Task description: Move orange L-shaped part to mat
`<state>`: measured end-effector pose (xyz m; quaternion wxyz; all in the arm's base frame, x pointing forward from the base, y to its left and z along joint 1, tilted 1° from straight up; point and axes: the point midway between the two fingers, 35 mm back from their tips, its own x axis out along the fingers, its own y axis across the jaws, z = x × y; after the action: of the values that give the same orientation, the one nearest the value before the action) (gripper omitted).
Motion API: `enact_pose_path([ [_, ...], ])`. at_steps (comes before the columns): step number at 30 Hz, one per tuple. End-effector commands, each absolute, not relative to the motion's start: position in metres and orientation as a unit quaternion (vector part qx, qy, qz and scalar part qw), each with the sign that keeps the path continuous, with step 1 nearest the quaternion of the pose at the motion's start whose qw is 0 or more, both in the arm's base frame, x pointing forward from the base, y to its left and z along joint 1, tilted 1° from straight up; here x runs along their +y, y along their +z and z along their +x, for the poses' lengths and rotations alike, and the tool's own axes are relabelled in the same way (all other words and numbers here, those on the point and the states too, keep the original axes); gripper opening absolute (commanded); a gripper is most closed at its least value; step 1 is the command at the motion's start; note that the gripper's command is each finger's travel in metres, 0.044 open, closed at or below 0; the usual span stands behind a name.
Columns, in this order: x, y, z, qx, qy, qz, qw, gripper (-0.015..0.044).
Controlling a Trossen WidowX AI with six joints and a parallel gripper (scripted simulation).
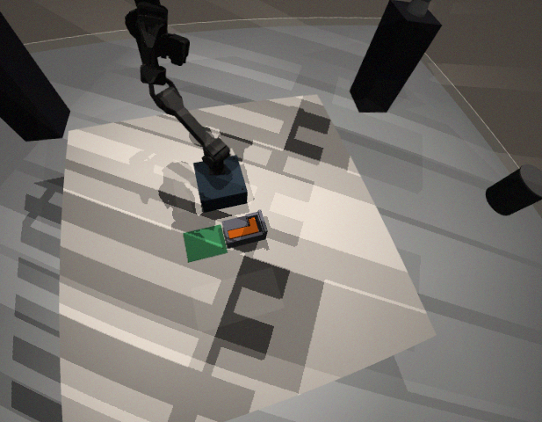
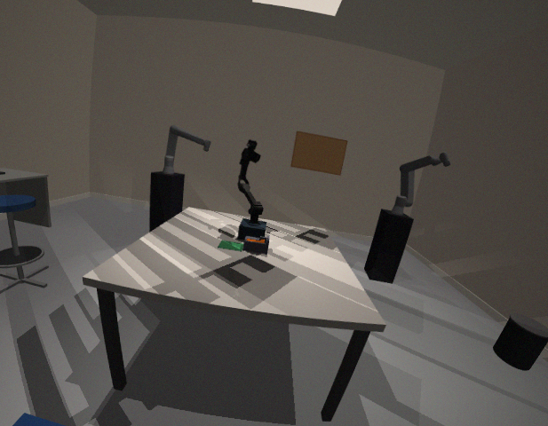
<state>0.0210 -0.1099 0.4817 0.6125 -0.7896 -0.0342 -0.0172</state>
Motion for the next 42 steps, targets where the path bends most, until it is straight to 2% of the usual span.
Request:
enact_pose_path([
  [1,-0.106,0.482,0.023,-0.038,-0.012,-0.79,0.612,0.0374],
  [4,-0.09,0.481,0.036,-0.04,0.012,-0.785,0.619,0.0295],
  [8,-0.042,0.472,0.079,-0.005,0.074,-0.741,0.667,0.019],
  [9,-0.034,0.47,0.087,0.002,0.085,-0.732,0.676,0.018],
  [18,0.053,0.412,0.174,0.127,0.201,-0.603,0.761,0.018],
  [26,0.105,0.334,0.228,0.28,0.246,-0.461,0.806,0.018],
  [34,0.137,0.238,0.258,0.454,0.228,-0.3,0.808,0.018],
  [42,0.15,0.14,0.259,0.619,0.133,-0.131,0.763,0.018],
])
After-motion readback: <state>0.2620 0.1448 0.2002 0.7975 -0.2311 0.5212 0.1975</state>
